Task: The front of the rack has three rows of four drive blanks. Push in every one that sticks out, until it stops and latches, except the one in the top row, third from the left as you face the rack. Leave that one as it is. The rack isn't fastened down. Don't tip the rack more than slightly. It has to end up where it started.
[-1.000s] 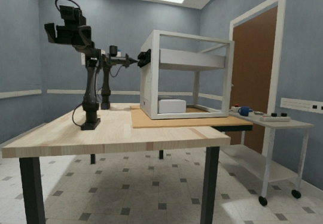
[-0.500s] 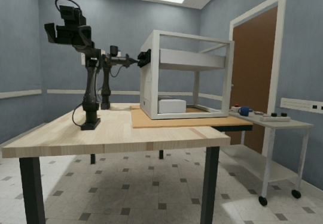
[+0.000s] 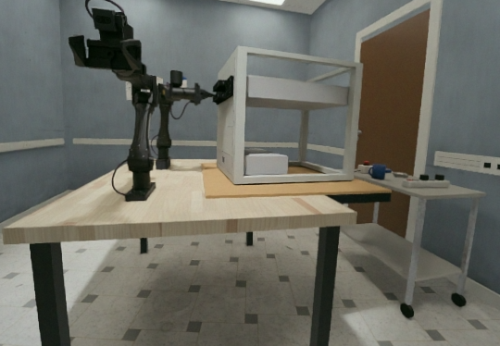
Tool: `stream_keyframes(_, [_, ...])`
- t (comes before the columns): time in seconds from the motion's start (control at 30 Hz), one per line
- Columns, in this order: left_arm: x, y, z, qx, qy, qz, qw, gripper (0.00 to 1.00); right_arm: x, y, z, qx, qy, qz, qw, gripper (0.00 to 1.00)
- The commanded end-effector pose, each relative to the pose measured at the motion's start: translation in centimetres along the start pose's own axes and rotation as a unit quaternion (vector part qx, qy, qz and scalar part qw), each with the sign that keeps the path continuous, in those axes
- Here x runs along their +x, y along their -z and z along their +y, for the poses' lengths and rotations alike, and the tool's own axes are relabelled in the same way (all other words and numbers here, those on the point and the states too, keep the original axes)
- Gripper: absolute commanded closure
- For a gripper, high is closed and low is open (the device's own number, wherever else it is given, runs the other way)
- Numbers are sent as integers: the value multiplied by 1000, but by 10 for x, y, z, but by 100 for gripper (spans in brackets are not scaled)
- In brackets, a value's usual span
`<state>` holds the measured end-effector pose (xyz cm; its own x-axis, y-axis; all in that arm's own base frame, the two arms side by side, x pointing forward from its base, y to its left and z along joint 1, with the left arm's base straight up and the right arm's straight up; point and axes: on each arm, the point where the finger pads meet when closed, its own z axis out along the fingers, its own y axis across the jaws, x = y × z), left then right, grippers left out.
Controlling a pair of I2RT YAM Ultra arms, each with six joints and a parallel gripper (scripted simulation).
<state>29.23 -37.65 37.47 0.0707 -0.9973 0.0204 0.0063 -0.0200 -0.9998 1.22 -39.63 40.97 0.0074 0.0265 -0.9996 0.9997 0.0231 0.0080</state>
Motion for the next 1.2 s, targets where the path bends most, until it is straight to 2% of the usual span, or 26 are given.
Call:
stream_keyframes(0.0, [-4,-5,-13,0,5,-1,1000,100,-6,-1,-3,2,4,-13,1000,0])
stream_keyframes(0.17, [1,-15,-4,-1,-3,-1,1000,100,-6,-1,-3,2,4,-13,1000,0])
stream_keyframes(0.5, [-2,-9,-13,1,6,3,1000,100,-6,-1,-3,2,4,-13,1000,0])
stream_keyframes(0.73, [1,-25,-4,-1,-4,-1,1000,100,-6,-1,-3,2,4,-13,1000,0])
stream_keyframes(1.17, [0,-27,-5,-1,-2,-1,1000,100,-6,-1,-3,2,4,-13,1000,0])
